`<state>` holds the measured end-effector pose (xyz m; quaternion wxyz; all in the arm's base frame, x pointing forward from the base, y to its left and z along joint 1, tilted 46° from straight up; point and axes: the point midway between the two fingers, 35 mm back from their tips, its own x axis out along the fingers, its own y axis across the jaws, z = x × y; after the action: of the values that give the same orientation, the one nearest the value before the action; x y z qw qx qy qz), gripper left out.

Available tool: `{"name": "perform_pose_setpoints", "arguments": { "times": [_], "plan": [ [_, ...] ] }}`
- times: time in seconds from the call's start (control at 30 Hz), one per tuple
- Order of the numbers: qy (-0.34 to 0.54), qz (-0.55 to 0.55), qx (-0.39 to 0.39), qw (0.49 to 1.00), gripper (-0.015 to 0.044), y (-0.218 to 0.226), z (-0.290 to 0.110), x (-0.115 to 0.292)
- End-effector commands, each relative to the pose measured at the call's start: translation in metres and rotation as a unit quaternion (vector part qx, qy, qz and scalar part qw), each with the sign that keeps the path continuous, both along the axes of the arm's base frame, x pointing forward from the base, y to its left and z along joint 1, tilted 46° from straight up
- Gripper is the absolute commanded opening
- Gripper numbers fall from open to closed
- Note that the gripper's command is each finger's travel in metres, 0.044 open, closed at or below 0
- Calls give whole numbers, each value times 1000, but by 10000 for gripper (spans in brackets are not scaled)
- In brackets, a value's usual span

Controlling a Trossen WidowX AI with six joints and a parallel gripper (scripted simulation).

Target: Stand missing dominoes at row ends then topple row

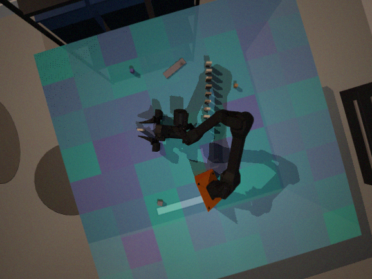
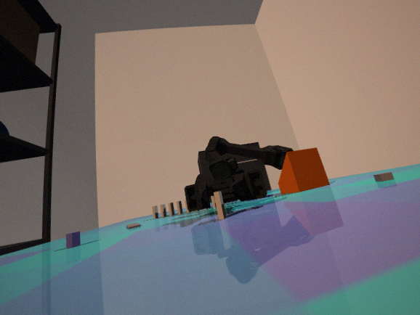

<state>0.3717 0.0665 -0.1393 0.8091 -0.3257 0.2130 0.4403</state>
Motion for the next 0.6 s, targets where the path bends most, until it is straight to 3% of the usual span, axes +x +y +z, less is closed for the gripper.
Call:
{"name": "perform_pose_setpoints", "arguments": {
  "times": [0.0,0.07,0.23,0.57],
  "plan": [
    [-3,1,0,1000,395,0,0,1],
    [-3,1,0,1000,440,2,2,2],
    [-1,0,1,1000,440,36,35,3],
    [25,-20,4,999,440,37,31,8]
  ]
}}
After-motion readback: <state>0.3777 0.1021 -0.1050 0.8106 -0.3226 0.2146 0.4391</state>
